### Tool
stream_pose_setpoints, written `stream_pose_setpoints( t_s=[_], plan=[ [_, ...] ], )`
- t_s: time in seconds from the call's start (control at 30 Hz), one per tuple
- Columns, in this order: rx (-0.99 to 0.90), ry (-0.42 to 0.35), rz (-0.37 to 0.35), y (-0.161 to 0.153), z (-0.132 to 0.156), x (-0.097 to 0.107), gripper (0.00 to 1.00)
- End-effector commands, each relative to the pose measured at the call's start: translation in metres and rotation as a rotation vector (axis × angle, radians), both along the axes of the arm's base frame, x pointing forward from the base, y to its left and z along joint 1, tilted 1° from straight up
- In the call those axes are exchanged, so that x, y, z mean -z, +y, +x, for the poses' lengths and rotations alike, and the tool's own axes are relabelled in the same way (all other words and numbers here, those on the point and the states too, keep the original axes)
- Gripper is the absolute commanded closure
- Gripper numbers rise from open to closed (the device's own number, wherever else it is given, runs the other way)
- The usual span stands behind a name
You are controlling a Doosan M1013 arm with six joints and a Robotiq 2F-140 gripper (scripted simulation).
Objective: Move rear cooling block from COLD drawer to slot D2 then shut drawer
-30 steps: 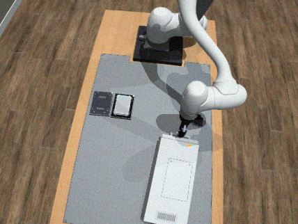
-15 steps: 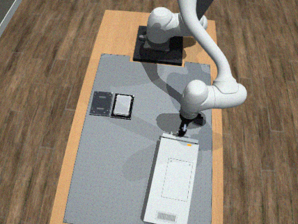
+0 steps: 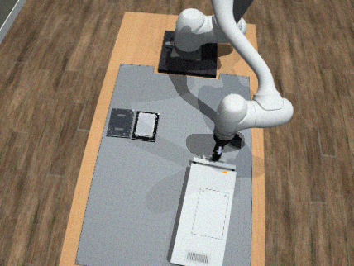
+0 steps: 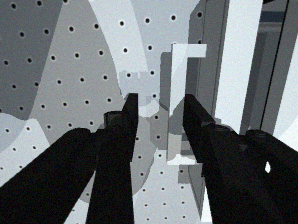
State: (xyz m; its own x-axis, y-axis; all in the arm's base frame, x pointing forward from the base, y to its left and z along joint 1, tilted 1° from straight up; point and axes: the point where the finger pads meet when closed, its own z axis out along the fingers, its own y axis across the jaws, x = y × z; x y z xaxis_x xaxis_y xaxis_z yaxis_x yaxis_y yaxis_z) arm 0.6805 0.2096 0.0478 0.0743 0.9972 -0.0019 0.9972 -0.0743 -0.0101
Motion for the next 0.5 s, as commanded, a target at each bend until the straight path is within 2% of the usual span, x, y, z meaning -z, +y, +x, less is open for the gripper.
stream_pose_setpoints(
  t_s=[0.0, 0.47],
  plan=[
    [0.0, -0.002, 0.001, 0.0003, -0.0001, -0.0011, 0.66],
    [0.0, -0.001, 0.001, 0.0007, -0.0047, -0.0011, 0.66]
  ],
)
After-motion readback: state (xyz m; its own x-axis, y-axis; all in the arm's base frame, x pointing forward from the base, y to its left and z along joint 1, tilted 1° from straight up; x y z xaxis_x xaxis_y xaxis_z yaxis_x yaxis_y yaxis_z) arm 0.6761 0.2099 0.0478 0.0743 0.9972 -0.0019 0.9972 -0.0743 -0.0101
